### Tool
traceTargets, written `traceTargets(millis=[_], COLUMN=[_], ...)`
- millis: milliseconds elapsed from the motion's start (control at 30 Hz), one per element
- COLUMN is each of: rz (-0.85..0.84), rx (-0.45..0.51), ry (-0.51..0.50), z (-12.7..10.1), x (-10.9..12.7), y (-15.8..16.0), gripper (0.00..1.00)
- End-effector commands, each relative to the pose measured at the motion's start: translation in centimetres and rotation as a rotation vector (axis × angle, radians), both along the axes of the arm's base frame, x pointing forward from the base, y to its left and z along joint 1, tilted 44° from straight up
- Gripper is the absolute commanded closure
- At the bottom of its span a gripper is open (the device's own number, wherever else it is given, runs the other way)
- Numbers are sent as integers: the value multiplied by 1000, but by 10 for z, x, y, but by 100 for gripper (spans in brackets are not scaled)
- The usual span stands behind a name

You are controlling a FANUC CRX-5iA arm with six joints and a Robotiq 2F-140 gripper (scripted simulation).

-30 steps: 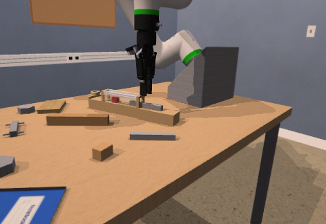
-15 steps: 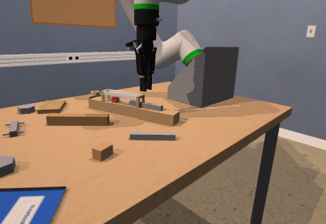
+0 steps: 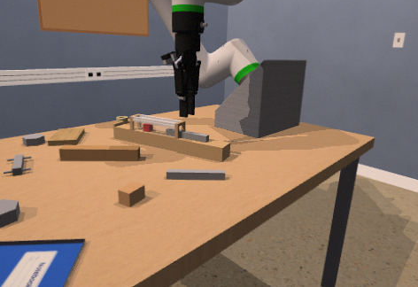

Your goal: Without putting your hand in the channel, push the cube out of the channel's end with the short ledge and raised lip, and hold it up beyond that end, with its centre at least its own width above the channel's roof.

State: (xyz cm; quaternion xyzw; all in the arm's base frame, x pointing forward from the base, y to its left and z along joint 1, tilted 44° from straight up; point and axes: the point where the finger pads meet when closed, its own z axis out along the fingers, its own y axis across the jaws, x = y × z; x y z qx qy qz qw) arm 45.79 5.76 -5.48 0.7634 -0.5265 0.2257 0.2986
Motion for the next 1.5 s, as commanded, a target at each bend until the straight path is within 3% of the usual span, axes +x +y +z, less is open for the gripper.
traceTargets(millis=[0, 267, 367, 567, 700, 733, 800, 1467], rz=[1, 26, 132, 348, 356, 356, 356, 356], rx=[1, 0, -6, -14, -14, -14, -14, -14], ry=[-1, 22, 123, 332, 340, 340, 340, 340], z=[0, -6, -35, -74, -87, -107, -119, -119], x=[1, 10, 48, 74, 85, 102, 112, 112], y=[1, 12, 53, 88, 100, 119, 130, 130], gripper=[70, 70, 70, 70, 70, 70, 70, 70])
